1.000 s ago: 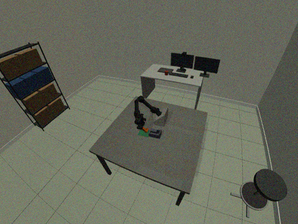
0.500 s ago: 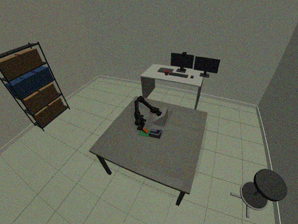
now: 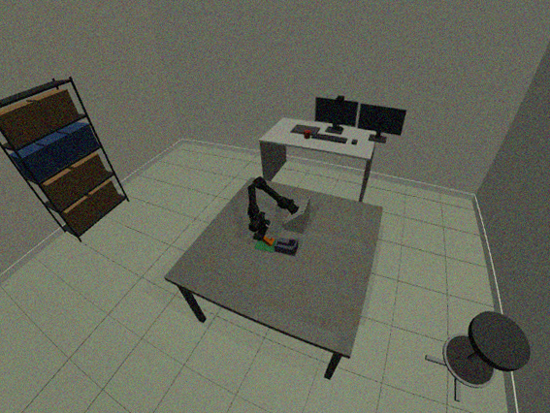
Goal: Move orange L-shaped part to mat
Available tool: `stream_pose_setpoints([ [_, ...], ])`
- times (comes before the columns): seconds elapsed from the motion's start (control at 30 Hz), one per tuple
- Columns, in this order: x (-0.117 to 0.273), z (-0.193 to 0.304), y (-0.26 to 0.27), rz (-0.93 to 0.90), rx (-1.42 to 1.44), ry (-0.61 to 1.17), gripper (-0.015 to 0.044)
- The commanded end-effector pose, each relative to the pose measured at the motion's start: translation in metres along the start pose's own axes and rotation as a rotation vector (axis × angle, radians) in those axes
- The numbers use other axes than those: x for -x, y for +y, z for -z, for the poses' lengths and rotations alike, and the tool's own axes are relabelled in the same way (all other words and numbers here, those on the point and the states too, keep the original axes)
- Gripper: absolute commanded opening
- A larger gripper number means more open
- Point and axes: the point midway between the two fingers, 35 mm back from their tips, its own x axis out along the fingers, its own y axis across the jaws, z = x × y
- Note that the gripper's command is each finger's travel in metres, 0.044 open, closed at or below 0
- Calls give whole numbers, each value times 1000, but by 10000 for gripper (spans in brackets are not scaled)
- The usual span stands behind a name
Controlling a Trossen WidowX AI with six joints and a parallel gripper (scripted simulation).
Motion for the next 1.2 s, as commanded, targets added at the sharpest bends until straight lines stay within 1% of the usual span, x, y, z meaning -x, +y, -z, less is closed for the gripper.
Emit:
stream_pose_setpoints([
  [0.0,-2,1,-1,5,9,-4,0],
  [0.07,0,0,0,0,0,0,0],
  [0.4,2,0,0,0,0,1,263],
  [0.5,21,2,3,1,2,5,341],
  [0.57,45,3,4,3,5,7,394],
  [0.63,70,3,2,5,8,4,400],
  [0.7,86,2,0,6,9,1,400],
  [1.17,84,3,2,-8,14,-3,400],
])
